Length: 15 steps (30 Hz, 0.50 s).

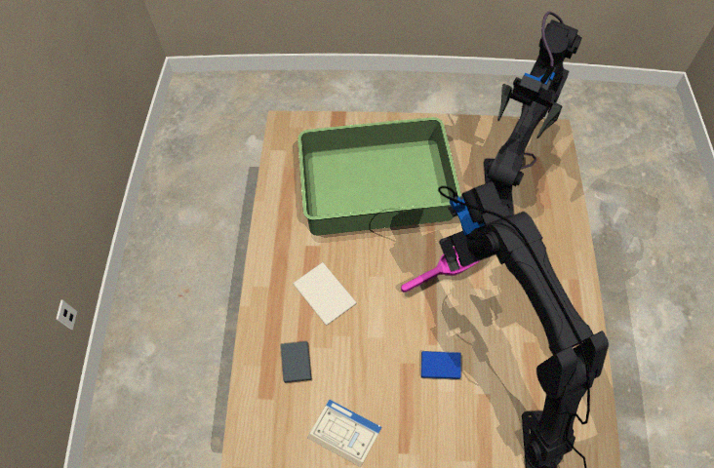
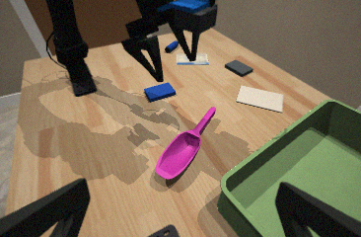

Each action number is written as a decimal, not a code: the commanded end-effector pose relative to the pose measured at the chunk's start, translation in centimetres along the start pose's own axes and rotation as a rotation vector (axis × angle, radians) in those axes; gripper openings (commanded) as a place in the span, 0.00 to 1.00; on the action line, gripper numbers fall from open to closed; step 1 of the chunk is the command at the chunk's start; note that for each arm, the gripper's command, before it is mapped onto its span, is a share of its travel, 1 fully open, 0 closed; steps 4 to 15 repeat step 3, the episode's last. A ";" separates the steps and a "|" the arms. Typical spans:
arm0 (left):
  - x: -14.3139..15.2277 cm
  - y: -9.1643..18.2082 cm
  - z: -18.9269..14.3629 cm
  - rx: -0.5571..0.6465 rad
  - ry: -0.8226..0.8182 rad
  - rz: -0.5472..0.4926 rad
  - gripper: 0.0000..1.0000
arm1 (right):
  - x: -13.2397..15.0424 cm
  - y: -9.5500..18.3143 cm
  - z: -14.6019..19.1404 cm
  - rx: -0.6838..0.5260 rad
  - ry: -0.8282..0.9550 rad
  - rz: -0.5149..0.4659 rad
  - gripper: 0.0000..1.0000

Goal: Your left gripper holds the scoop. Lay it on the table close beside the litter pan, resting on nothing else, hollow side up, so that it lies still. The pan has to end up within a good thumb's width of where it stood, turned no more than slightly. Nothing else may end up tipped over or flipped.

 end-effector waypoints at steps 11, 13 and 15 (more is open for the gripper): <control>-0.6 1.2 0.1 0.004 0.008 -0.032 1.00 | -0.1 0.5 0.0 0.000 0.004 -0.010 1.00; -0.6 1.2 0.1 0.004 0.008 -0.032 1.00 | -0.1 0.5 0.0 0.000 0.004 -0.010 1.00; -0.6 1.2 0.1 0.004 0.008 -0.032 1.00 | -0.1 0.5 0.0 0.000 0.004 -0.010 1.00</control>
Point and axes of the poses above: on each arm, the point where the finger pads meet when closed, its own y axis back along the fingers, its own z axis across the jaws, x = y × z, the point moved 5 cm from there along y, back along the fingers, and after that the axes turned 13 degrees about y, right-handed, at the moved point
